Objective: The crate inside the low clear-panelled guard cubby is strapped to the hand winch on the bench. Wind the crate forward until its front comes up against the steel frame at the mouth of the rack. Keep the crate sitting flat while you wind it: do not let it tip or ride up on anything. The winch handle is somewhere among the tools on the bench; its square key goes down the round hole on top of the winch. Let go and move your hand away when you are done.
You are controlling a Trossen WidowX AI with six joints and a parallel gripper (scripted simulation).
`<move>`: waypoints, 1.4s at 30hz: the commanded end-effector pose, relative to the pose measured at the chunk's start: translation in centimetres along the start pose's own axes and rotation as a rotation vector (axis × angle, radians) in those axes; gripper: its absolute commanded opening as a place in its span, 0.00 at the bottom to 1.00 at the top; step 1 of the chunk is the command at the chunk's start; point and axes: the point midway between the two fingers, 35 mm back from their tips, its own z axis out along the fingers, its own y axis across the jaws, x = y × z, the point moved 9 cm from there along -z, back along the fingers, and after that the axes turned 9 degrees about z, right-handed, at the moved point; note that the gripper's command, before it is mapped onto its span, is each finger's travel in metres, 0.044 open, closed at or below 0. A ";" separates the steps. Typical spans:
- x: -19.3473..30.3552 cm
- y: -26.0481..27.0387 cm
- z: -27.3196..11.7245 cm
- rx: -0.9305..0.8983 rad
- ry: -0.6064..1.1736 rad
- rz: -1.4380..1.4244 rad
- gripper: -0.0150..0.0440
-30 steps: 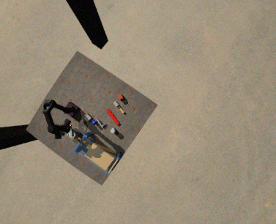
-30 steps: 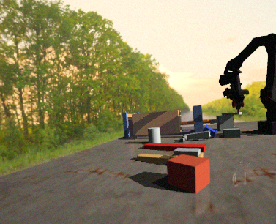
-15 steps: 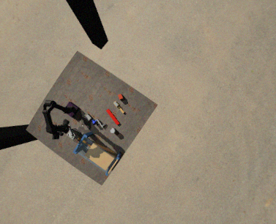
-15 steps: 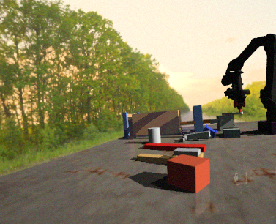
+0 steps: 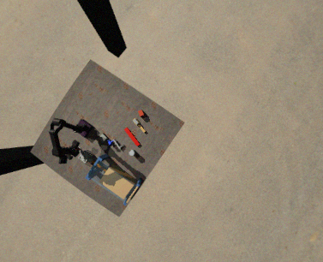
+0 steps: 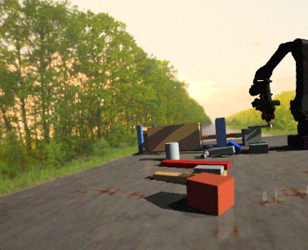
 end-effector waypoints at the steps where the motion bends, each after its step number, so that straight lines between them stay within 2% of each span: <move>1: 0.4 -1.2 0.2 0.020 0.018 0.014 0.25; 42: 0.6 -6.6 0.0 0.025 0.019 0.014 0.25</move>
